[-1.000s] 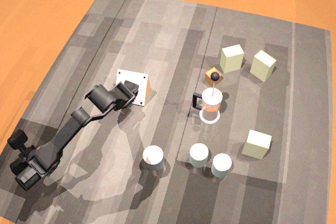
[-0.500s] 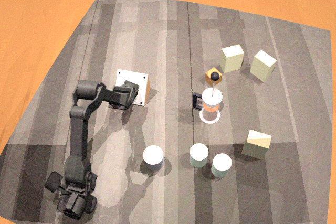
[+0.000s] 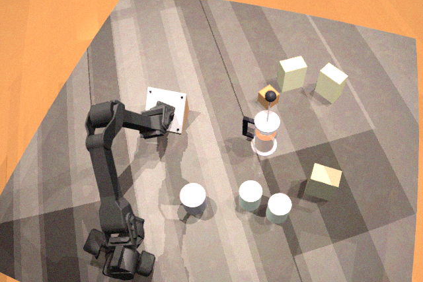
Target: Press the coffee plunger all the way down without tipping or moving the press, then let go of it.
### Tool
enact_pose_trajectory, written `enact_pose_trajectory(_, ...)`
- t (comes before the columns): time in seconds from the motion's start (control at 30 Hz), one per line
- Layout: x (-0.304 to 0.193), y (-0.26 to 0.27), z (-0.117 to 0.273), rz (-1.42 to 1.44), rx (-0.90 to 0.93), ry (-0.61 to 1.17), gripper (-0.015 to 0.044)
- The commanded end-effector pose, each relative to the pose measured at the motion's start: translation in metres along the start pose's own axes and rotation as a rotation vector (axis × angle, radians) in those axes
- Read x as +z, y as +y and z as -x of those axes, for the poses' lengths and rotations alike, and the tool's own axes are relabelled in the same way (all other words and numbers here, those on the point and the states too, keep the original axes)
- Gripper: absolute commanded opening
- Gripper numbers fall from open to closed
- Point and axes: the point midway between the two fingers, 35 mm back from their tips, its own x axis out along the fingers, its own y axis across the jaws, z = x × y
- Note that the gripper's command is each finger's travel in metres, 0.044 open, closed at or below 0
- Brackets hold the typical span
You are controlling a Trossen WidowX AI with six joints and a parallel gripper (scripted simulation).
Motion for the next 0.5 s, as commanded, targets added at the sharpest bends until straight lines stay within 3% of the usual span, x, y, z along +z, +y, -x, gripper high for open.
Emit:
enact_pose_trajectory(0.0,-0.006,0.041,0.018,0.058,0.111,-0.01,0.044)
enact_pose_trajectory(0.17,-0.016,0.086,0.044,0.121,0.224,-0.016,0.044)
enact_pose_trajectory(0.47,-0.059,0.179,0.147,0.343,0.53,-0.064,0.044)
